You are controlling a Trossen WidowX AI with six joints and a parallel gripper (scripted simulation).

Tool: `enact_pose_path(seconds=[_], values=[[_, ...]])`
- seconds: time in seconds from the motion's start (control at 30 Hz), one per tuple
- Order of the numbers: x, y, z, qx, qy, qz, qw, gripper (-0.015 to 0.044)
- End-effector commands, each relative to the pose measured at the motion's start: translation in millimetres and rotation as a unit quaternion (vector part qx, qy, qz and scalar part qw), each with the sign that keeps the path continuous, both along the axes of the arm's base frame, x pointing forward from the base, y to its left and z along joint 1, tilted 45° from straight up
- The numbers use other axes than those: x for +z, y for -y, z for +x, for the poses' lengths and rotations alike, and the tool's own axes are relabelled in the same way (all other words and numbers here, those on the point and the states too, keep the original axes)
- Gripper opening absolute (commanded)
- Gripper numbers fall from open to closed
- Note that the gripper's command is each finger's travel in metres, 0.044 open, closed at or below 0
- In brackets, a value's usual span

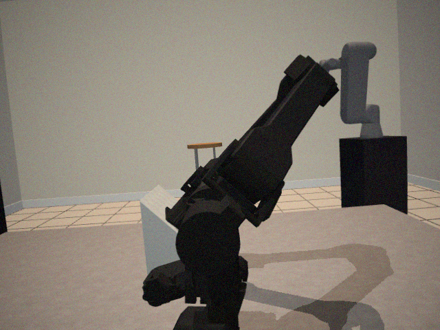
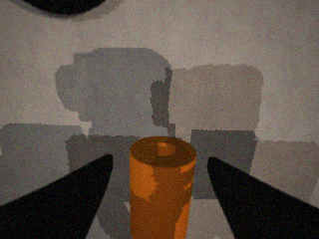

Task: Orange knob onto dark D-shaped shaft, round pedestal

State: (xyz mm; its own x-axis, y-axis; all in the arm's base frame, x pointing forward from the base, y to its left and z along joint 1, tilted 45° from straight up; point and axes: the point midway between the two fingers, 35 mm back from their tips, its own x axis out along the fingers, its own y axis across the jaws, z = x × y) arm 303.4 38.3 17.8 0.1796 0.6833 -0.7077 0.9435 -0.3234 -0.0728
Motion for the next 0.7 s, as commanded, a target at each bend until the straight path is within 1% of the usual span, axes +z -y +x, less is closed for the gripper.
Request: enact_pose_path(seconds=[0.0, 0.33, 0.67], values=[[-0.3, -0.9, 0.0, -0.001, -0.001, 0.002, 1.000, 0.0240], [-0.3, -0.9, 0.0, -0.001, -0.001, 0.002, 1.000, 0.0240], [-0.3, -0.9, 0.0, -0.001, -0.001, 0.002, 1.000, 0.0180]])
